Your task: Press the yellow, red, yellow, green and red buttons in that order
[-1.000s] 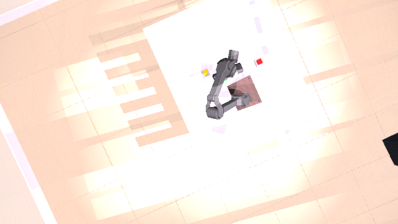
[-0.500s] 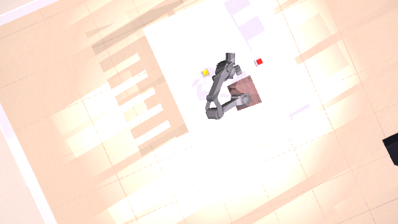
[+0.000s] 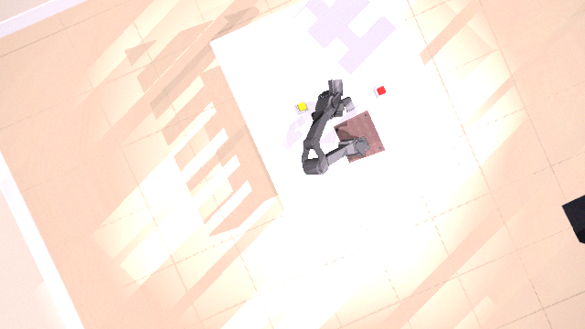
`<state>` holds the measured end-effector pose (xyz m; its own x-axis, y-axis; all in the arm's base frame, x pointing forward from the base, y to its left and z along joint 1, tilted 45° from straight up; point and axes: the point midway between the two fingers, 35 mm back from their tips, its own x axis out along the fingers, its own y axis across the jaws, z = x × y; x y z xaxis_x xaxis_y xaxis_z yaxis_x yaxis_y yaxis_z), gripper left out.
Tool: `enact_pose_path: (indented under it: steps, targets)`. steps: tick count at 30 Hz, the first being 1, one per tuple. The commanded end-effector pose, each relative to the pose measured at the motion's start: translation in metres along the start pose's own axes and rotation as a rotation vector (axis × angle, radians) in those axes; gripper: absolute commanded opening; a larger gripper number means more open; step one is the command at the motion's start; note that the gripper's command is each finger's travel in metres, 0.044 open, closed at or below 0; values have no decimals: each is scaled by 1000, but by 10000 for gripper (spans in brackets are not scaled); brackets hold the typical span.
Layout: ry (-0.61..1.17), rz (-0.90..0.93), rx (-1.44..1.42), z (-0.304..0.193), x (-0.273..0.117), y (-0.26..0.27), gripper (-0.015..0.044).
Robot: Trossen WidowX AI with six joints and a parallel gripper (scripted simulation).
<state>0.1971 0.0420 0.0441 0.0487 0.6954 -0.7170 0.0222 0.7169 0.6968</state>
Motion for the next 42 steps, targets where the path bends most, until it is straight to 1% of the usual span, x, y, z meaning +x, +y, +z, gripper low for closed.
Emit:
enact_pose_path:
  steps: [1,17,19,22,26,28,31,33,38,42]
  targets:
    - [5,8,6,-2,4,1,20]
    - [5,8,6,-2,4,1,20]
    - [1,1,1,0,-5,0,20]
    - [5,6,6,-2,-29,0,20]
    - [5,6,6,-2,-30,0,20]
    - [5,4,7,-1,-38,0,20]
    - [6,2,8,0,-74,-1,20]
    - [6,4,7,-1,-90,0,20]
    - [6,5,9,-1,-92,-1,20]
    - [-5,6,53,8,-98,-25,20]
